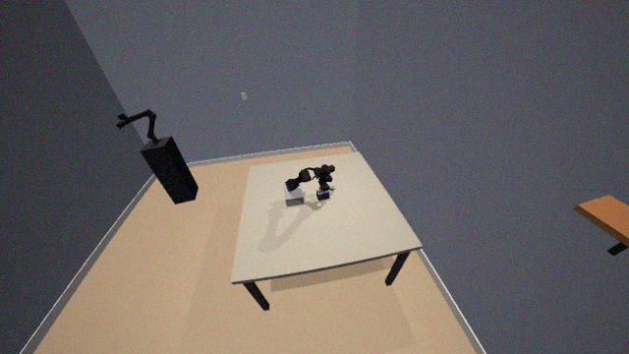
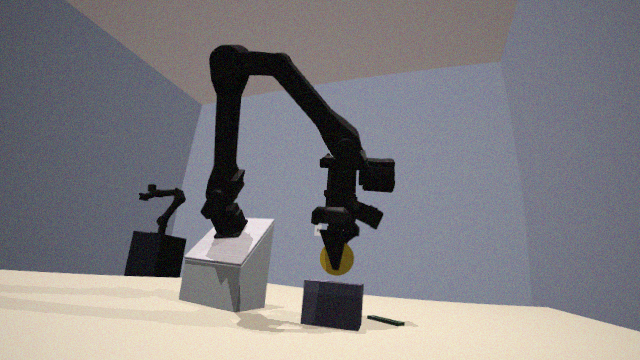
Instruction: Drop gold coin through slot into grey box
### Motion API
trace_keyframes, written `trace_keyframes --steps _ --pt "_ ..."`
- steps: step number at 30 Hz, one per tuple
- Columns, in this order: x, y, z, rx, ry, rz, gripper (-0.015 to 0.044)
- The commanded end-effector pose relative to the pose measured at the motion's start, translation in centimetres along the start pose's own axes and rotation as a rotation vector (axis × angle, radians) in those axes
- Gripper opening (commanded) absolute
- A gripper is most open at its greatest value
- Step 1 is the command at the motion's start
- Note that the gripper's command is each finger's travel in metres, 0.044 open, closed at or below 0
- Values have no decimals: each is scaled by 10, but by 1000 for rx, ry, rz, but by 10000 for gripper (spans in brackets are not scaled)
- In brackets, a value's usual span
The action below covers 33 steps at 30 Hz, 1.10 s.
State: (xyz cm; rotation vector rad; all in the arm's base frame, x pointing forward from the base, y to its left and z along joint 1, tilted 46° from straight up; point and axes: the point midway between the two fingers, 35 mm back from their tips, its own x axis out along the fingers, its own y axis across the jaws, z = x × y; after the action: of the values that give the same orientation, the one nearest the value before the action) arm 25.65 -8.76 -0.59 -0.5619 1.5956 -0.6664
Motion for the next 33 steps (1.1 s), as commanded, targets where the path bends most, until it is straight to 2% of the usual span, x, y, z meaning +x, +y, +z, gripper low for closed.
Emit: trace_keyframes --steps 1,18,24,33 --pt "3 -1 0 -3 0 -5 0" --pt "11 -1 0 -3 0 -5 0" --pt "8 0 0 0 0 0 157" --pt "8 0 0 0 0 0 161"
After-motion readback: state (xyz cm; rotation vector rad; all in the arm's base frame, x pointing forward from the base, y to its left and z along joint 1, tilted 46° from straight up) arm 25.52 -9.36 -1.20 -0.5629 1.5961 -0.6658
